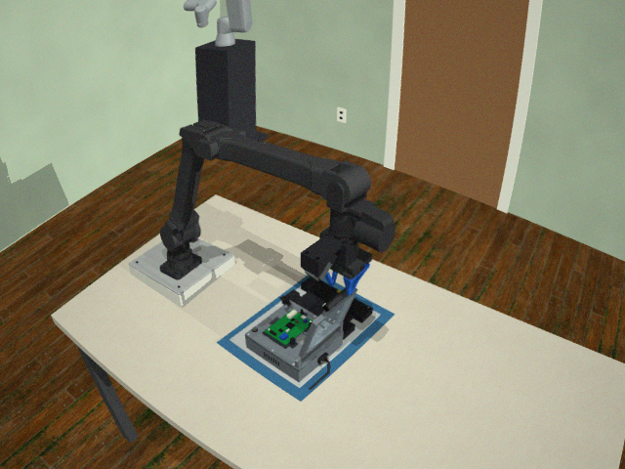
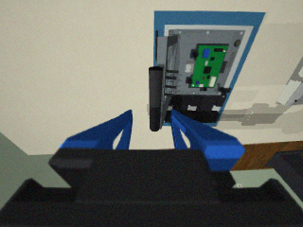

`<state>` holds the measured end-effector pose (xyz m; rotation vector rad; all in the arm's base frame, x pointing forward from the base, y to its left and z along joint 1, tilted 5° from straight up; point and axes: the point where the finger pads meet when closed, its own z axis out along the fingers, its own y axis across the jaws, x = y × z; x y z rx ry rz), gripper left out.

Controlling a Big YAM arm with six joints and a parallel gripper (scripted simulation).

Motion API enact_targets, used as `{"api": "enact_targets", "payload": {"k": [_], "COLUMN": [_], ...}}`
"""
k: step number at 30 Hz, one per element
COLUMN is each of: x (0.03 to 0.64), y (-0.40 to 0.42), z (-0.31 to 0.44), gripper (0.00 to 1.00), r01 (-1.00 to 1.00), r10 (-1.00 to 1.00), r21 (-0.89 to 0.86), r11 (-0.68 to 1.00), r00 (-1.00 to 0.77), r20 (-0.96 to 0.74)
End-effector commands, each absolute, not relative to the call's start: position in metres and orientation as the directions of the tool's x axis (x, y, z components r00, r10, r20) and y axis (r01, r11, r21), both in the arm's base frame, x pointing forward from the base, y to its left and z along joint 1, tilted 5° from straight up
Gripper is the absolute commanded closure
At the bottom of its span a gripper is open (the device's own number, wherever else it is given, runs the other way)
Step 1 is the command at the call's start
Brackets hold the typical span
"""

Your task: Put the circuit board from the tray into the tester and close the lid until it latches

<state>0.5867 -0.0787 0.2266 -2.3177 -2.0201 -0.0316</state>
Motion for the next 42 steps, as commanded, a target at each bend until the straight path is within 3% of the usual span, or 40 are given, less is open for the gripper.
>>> {"api": "enact_targets", "payload": {"k": [1, 42], "x": [0.588, 0.590], "y": [-0.074, -0.072], "z": [0.238, 0.206], "gripper": [0.52, 0.52], "r01": [0.991, 0.991], "r10": [0.989, 0.989], "r21": [0.003, -0.016], "r11": [-0.135, -0.134], "r00": [0.135, 0.134], "r20": [0.056, 0.056]}}
